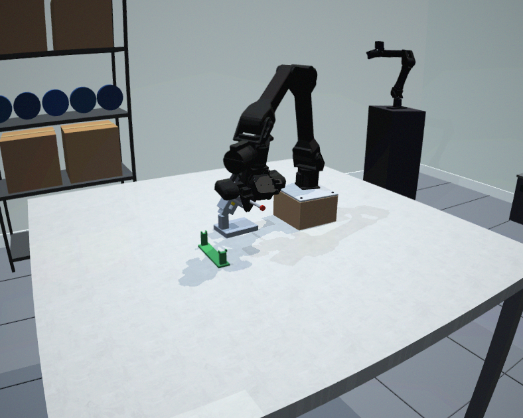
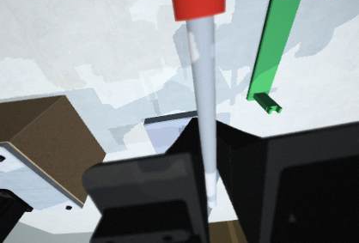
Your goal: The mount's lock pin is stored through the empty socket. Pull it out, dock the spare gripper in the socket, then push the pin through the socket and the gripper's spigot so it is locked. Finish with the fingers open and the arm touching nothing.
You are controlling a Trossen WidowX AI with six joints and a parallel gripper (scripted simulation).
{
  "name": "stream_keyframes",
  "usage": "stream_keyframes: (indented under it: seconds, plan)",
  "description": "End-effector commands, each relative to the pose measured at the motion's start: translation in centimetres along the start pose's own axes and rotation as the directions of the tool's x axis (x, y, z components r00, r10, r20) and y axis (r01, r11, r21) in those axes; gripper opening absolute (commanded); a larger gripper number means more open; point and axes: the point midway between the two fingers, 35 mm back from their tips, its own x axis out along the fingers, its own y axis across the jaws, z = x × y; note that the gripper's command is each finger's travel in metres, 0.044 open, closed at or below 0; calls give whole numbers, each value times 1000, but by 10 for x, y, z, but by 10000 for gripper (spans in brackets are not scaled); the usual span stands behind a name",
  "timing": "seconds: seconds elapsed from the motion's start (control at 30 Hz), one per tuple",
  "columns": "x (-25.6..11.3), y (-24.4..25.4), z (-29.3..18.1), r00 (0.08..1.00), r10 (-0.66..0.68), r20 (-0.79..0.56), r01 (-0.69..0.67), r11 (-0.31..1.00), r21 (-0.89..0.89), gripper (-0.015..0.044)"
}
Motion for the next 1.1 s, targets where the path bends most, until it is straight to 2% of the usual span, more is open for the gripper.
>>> stream_keyframes:
  seconds: [0.0, 0.33, 1.07]
  plan:
    - [2, 3, 1, 1000, -3, 6, 3, 1000, 5, 0]
    - [47, 3, 14, 1000, 2, 9, -2, 1000, 5, 0]
    - [52, 3, 0, 1000, -6, 9, 5, 1000, 8, 0]
